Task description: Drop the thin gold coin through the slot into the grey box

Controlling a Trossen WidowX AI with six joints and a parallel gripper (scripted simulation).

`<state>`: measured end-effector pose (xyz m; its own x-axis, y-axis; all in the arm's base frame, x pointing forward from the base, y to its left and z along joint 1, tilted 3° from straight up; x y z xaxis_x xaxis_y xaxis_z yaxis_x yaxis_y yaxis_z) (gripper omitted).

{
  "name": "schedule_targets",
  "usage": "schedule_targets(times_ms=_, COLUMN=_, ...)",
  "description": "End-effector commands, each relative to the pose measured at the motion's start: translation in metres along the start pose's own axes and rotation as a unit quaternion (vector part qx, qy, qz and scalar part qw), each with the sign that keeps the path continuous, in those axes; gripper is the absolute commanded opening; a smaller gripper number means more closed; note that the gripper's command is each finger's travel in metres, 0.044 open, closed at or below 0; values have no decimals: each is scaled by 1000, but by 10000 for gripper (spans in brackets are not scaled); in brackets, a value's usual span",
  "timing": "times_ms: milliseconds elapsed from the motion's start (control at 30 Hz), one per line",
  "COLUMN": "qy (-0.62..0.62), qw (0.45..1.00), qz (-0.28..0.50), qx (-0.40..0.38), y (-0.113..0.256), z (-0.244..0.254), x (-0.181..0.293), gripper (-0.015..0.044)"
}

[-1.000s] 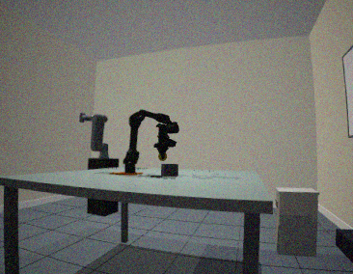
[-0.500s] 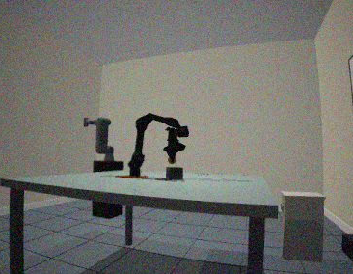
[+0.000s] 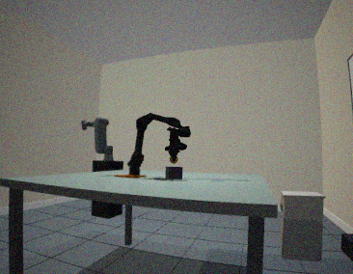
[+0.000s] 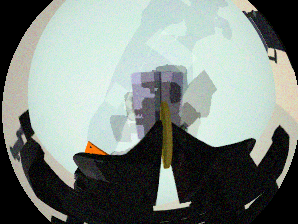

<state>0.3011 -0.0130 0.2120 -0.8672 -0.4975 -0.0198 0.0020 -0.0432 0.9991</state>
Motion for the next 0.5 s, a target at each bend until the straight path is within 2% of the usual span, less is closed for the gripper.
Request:
schedule_targets(times_ms=0, qy=1, qw=1000, qz=0, qx=0, y=0, z=-1, x=1, gripper=0)
schedule_targets(times_ms=467, qy=-3, qw=1000, qz=0, qx=0, y=-1, z=3, x=-4, gripper=0)
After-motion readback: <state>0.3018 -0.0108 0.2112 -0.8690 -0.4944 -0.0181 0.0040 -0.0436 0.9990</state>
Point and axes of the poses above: the point midway between the two fingers, 35 mm back from their tips, its own y axis back along the fingers, its own z axis across the jaws, x = y × z, the point moved 8 cm from there along y, back along the fingers, and after that the axes turned 14 degrees about -y, right-handed, at the moved point
